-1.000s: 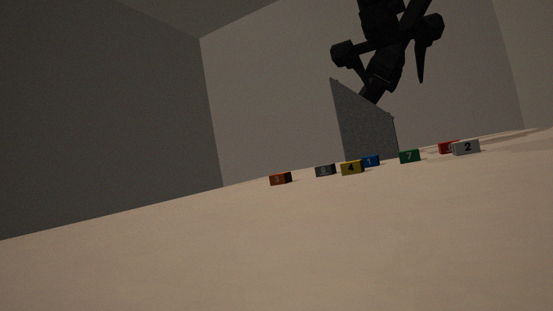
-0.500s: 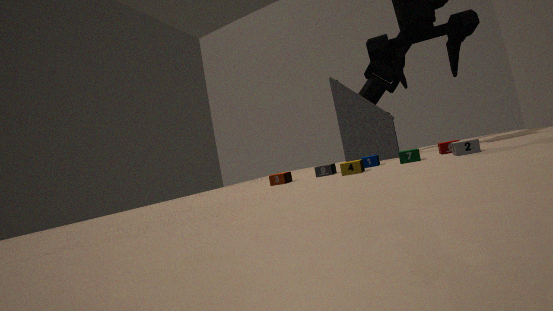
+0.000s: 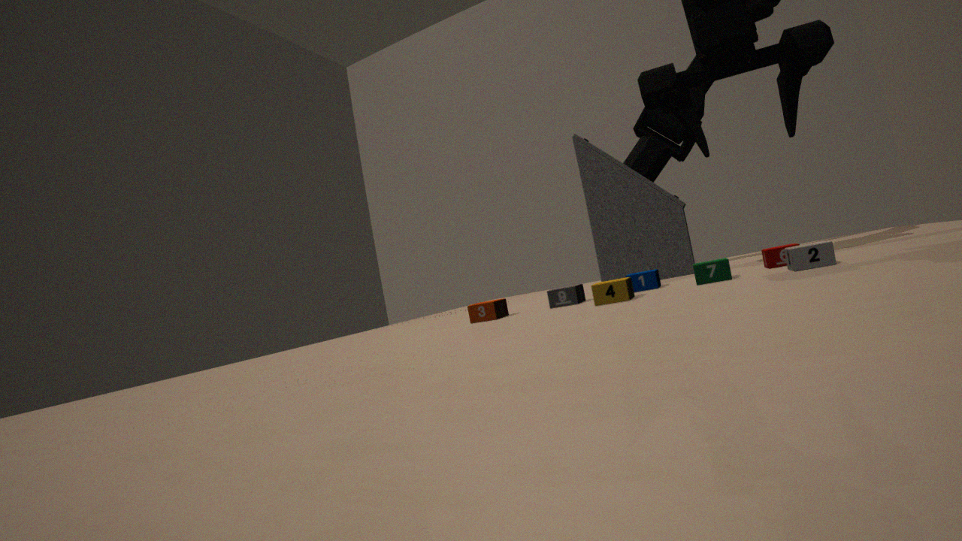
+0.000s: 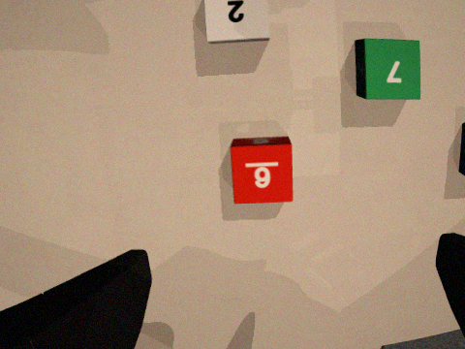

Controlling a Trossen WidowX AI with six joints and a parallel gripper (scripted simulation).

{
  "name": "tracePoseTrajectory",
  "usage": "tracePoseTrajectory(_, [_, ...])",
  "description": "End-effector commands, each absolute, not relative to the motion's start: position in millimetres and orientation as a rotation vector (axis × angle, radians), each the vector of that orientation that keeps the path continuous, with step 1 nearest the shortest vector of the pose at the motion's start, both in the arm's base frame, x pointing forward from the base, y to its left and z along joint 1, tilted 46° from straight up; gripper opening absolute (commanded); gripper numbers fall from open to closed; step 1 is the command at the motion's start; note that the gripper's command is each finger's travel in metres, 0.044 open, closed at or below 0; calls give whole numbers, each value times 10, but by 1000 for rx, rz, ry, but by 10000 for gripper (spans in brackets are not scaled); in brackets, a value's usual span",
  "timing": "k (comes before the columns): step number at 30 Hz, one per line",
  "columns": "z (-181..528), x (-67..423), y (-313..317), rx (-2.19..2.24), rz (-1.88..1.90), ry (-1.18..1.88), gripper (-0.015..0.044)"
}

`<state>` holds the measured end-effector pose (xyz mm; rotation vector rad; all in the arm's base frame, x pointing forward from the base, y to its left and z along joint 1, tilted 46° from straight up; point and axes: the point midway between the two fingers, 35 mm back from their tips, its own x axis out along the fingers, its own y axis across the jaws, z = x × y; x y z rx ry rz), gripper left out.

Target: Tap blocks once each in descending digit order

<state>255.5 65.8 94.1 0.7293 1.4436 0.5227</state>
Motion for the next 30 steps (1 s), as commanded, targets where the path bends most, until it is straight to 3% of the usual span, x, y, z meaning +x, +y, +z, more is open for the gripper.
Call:
tracePoseTrajectory(1, [942,2548,664,736,520,1448,400])
tracePoseTrajectory(10, [1055,3290,682,735,522,1444,400])
tracePoseTrajectory(30, [1035,3315,662,734,521,1444,400])
